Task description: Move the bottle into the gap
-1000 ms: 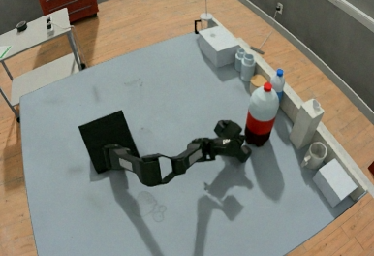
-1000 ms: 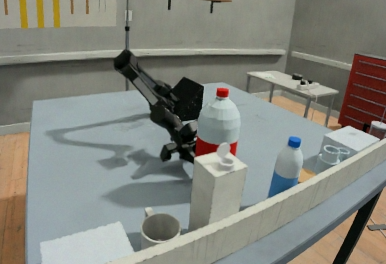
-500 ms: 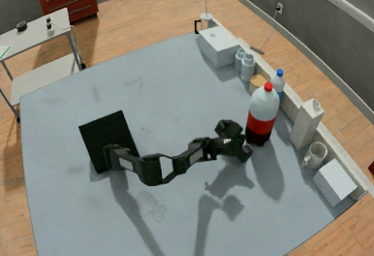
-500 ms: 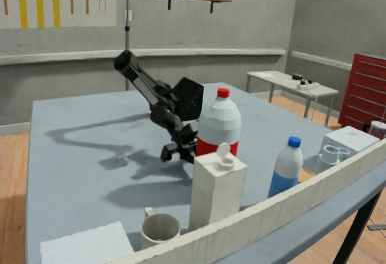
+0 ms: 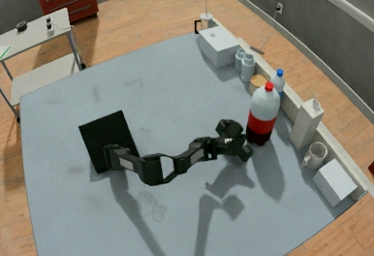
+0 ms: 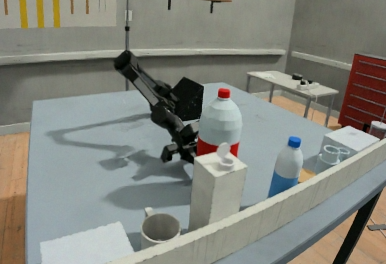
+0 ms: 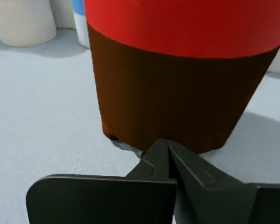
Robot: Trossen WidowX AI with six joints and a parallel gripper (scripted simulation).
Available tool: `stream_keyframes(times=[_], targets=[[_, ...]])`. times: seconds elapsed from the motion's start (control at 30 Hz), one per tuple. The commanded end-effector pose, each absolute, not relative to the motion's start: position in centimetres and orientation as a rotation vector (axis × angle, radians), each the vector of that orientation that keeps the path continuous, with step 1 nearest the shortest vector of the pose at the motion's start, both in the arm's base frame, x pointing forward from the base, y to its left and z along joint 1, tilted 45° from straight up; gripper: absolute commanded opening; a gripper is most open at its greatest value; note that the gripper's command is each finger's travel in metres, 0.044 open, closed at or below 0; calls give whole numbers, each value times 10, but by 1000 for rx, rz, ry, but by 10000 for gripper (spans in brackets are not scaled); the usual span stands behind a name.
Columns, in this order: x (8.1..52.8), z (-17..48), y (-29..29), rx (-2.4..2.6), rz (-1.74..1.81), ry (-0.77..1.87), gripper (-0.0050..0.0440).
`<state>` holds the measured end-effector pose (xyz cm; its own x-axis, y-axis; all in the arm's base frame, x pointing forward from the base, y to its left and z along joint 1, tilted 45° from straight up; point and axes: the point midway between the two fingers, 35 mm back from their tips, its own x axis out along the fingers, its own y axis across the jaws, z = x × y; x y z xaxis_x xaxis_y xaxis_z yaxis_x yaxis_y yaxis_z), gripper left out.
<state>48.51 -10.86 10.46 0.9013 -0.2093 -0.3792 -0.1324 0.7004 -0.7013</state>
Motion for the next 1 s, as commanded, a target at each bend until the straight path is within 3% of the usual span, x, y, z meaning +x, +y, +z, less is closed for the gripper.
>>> stream_keyframes(times=[0.0, 0.97], targets=[[490, 110, -108, -803, -52, 446, -50], [505, 110, -108, -803, -53, 446, -50]])
